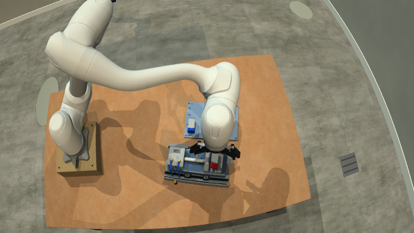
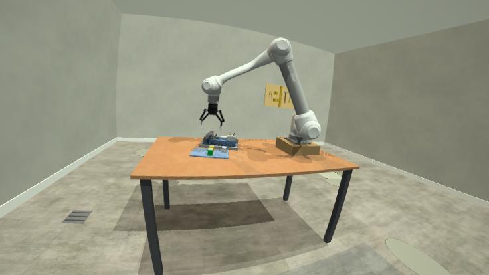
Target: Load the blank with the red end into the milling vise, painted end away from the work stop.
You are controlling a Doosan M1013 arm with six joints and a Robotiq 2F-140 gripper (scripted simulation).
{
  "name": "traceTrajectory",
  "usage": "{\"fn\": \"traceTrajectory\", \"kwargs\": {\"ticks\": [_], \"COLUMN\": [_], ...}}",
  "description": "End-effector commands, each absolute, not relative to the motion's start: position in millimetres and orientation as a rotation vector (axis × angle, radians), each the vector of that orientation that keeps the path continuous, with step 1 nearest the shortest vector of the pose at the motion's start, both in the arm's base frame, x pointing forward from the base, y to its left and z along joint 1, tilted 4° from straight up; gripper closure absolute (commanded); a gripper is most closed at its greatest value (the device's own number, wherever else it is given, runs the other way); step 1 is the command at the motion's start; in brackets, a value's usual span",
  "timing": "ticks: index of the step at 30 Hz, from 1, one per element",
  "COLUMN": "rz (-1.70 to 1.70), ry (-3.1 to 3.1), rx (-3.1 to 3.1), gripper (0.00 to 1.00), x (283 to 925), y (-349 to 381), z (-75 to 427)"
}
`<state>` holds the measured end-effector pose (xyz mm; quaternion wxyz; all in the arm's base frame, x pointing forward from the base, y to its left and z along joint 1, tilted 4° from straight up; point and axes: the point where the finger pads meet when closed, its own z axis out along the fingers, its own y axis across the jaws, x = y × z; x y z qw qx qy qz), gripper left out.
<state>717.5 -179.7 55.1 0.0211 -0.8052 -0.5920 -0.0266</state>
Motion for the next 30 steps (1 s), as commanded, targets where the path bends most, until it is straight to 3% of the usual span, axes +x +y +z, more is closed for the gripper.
{"fn": "traceTrajectory", "kwargs": {"ticks": [1, 30], "rz": [-0.083, -0.083], "ry": [-1.835, -1.835], "rx": [-2.496, -2.496], "gripper": [0.00, 0.00], "x": [717.5, 717.4], "y": [-179.7, -180.0], "z": [55.5, 60.6]}}
